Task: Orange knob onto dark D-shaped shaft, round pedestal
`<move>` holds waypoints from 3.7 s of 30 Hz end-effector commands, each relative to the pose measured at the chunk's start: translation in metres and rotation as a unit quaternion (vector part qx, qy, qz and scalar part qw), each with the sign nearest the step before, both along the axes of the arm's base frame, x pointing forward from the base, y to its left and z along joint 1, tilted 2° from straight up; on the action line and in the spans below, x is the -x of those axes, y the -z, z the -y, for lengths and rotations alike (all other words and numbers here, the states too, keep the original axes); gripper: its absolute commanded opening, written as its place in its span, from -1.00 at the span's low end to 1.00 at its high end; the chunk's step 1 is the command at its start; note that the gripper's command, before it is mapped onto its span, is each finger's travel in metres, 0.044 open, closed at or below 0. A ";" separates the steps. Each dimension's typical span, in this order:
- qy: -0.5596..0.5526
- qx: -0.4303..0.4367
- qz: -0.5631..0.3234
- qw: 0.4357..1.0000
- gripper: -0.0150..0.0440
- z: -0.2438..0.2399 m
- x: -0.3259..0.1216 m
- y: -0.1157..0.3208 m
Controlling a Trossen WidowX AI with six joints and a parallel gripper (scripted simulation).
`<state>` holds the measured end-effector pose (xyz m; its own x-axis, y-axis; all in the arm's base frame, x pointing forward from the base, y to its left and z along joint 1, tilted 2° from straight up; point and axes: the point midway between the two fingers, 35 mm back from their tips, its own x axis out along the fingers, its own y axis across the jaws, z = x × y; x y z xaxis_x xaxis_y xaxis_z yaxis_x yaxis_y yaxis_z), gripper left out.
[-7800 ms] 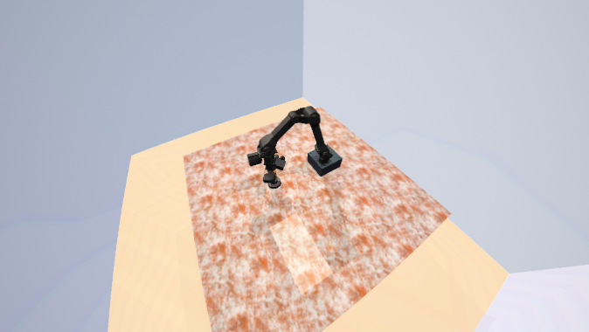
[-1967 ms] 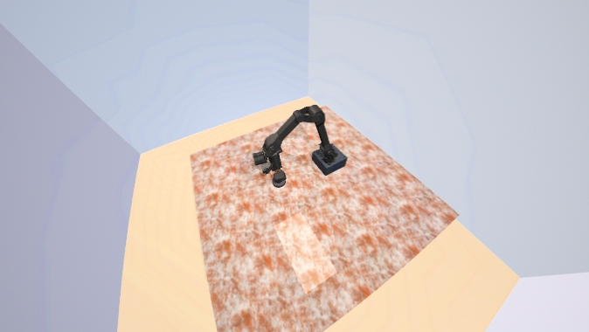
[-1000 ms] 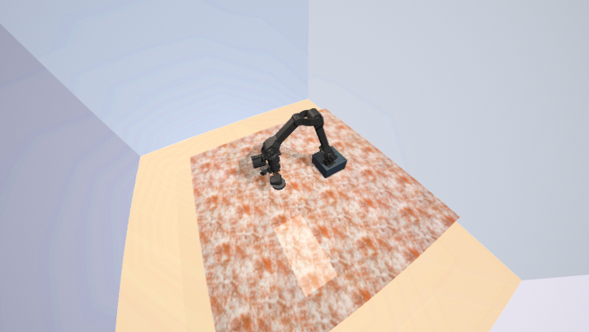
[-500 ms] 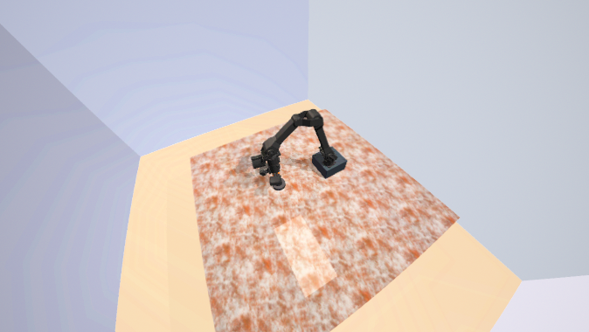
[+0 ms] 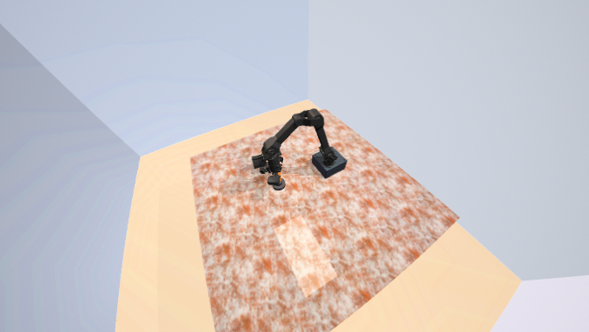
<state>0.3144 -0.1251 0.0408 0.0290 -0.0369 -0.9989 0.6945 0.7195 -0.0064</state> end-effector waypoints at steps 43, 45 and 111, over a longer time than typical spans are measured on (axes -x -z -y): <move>0.108 -0.002 0.011 0.994 -0.49 0.002 -0.005 0.002; 0.108 -0.002 0.011 0.994 -0.49 0.002 -0.005 0.002; 0.237 -0.007 0.016 0.971 -0.49 0.002 -0.005 -0.004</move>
<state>0.3178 -0.1265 0.0400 0.0321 -0.0382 -0.9988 0.9349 0.3546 0.0165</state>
